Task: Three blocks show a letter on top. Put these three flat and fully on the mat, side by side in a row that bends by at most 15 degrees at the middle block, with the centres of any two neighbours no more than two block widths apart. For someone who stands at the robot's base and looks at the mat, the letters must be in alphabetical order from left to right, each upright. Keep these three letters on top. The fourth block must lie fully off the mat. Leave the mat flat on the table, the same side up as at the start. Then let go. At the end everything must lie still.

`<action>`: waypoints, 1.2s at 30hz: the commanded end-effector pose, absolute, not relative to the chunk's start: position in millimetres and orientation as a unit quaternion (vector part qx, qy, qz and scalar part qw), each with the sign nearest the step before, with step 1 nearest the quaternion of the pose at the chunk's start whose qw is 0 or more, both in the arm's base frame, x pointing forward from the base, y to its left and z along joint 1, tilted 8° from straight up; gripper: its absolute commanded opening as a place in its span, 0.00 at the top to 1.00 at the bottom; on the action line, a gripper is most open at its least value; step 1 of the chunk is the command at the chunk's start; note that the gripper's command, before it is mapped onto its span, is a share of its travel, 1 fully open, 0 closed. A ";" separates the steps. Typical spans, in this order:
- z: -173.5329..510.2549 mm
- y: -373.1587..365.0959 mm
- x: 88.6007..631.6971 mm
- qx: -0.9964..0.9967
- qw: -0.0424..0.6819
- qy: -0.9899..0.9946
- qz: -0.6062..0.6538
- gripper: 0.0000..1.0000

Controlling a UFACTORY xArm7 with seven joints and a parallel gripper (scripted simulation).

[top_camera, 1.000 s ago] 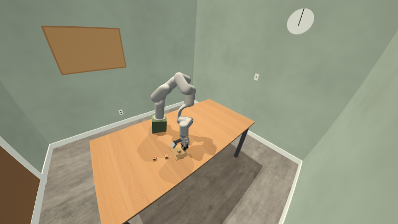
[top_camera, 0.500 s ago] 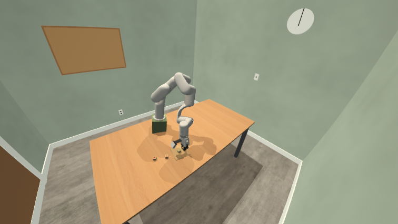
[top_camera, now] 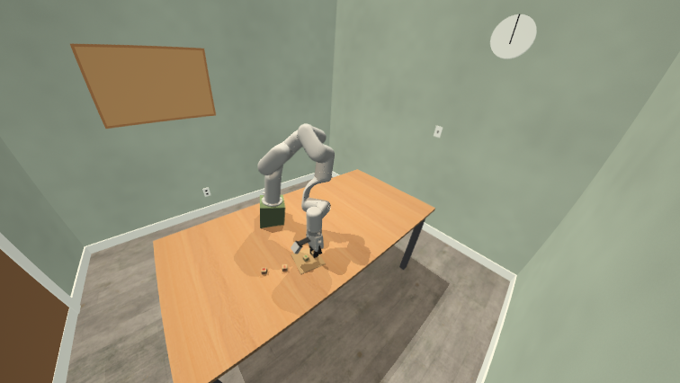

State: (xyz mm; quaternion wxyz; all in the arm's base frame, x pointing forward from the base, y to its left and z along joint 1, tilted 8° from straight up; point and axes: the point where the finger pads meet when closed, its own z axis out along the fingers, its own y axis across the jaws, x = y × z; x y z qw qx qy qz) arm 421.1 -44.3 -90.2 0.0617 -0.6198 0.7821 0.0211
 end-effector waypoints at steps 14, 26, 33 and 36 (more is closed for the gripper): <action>-92.5 -44.5 422.7 -0.619 0.063 0.782 0.020 0.79; -93.0 -44.5 422.7 -0.619 0.063 0.782 0.020 0.79; -93.0 -44.5 422.7 -0.619 0.063 0.782 0.020 0.79; -93.0 -44.5 422.7 -0.619 0.063 0.782 0.020 0.79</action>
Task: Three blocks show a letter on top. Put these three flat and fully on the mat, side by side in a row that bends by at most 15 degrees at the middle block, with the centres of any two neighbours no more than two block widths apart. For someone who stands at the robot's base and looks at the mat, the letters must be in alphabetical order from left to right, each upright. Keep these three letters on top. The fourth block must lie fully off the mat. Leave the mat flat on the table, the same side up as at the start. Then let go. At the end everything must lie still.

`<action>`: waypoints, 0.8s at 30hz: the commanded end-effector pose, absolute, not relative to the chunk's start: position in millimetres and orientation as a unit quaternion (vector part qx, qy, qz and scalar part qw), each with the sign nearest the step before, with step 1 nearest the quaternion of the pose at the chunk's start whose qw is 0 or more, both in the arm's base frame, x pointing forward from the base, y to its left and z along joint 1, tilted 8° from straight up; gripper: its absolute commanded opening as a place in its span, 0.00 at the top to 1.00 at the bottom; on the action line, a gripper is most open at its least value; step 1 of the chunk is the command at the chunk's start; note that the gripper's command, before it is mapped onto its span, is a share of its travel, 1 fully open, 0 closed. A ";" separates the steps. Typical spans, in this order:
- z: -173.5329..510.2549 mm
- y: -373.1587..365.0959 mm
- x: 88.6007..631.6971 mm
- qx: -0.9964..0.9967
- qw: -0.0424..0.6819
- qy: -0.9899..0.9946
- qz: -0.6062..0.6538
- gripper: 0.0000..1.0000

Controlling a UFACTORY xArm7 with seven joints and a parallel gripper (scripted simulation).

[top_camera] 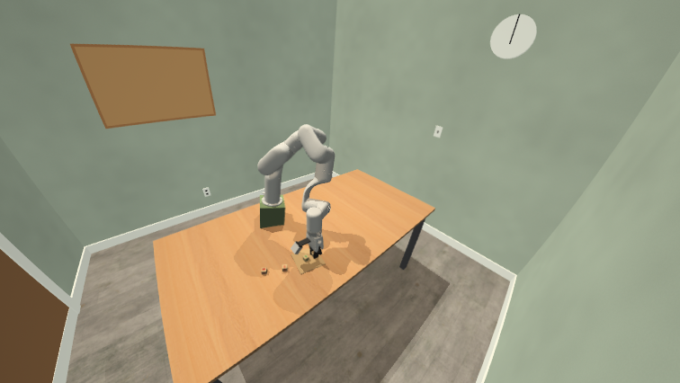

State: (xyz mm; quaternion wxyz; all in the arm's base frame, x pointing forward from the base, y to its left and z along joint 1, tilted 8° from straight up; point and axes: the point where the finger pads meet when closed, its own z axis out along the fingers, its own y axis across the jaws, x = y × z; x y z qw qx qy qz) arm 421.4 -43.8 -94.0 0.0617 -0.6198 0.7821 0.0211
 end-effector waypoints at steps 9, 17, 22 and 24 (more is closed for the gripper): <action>-93.0 -44.5 422.7 -0.619 0.063 0.782 0.020 0.79; -93.0 -44.5 422.7 -0.619 0.063 0.782 0.020 0.79; -93.0 -44.5 422.7 -0.619 0.063 0.782 0.020 0.70; -93.0 -44.5 422.7 -0.619 0.063 0.782 0.020 0.70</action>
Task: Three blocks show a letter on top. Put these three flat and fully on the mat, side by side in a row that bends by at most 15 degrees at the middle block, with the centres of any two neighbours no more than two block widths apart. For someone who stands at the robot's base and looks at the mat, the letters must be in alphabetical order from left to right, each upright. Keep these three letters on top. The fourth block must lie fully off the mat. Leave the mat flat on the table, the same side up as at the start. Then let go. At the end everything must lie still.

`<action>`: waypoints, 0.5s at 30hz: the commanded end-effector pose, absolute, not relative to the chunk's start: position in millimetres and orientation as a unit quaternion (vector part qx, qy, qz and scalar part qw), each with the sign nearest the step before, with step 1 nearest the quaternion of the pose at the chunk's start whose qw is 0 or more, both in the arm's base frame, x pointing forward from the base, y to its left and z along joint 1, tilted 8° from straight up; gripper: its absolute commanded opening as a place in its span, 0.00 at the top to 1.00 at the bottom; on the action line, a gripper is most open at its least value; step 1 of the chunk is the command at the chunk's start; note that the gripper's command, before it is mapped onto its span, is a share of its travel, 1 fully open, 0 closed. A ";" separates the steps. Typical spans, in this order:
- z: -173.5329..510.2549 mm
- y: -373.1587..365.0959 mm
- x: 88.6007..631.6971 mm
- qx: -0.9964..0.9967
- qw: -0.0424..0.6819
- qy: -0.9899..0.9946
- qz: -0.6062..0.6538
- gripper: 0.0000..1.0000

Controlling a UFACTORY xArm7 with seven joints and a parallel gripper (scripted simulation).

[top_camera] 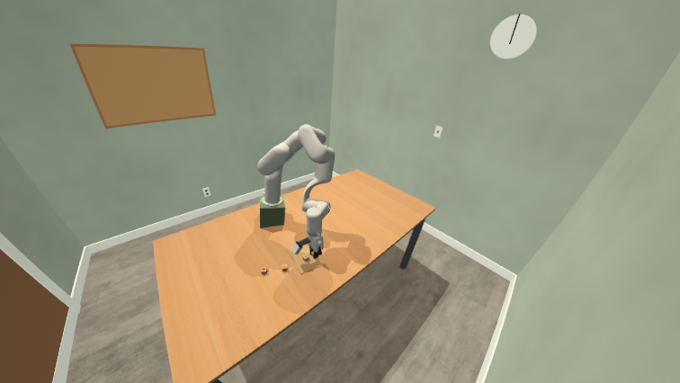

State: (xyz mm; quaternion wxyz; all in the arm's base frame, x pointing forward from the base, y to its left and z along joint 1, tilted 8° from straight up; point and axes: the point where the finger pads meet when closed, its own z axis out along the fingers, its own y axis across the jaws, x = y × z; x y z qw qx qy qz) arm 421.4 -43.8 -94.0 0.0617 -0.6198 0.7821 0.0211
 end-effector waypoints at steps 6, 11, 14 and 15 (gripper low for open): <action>-93.0 -44.5 422.7 -0.619 0.063 0.782 0.020 0.62; -93.0 -44.5 422.7 -0.619 0.063 0.782 0.020 0.58; -93.0 -44.5 422.7 -0.619 0.063 0.782 0.020 0.58; -93.0 -44.5 422.7 -0.619 0.063 0.782 0.020 0.58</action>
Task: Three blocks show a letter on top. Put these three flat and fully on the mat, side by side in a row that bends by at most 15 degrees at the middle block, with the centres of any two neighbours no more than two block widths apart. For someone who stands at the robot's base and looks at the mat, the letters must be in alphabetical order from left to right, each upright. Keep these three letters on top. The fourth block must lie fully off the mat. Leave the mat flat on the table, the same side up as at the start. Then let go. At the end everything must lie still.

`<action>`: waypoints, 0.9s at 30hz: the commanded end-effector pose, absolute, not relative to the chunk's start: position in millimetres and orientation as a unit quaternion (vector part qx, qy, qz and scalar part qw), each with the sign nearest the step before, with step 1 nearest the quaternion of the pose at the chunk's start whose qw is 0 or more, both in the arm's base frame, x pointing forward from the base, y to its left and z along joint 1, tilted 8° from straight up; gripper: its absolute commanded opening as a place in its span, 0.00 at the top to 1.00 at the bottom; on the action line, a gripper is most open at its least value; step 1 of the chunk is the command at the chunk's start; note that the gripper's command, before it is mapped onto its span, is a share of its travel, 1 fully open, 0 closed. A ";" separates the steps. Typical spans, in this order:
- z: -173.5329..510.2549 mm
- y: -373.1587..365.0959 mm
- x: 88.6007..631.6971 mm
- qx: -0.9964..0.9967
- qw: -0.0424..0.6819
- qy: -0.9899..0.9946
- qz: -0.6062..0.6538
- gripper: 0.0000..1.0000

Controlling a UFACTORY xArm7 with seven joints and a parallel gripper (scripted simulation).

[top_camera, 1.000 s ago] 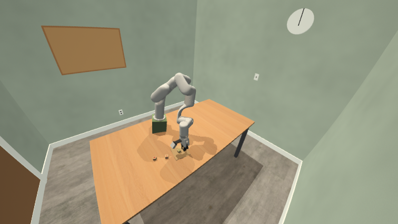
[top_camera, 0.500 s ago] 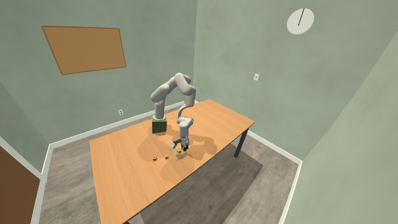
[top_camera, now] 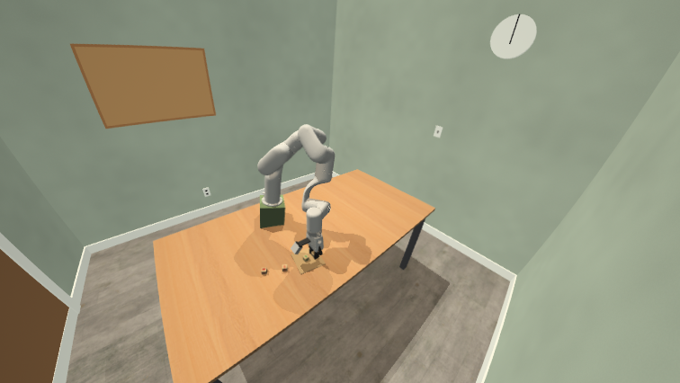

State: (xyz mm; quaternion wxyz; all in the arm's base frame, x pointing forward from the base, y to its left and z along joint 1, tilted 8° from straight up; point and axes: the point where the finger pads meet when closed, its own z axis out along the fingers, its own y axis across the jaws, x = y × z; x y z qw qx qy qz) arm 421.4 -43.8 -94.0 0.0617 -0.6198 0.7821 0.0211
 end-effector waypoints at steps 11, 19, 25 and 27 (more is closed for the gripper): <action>-83.9 -45.5 422.0 -0.619 0.063 0.782 0.020 0.58; -44.5 -49.8 419.1 -0.619 0.063 0.782 0.020 0.58; -24.3 -52.0 417.6 -0.619 0.063 0.782 0.020 0.58; -16.3 -52.9 417.0 -0.619 0.063 0.782 0.020 0.58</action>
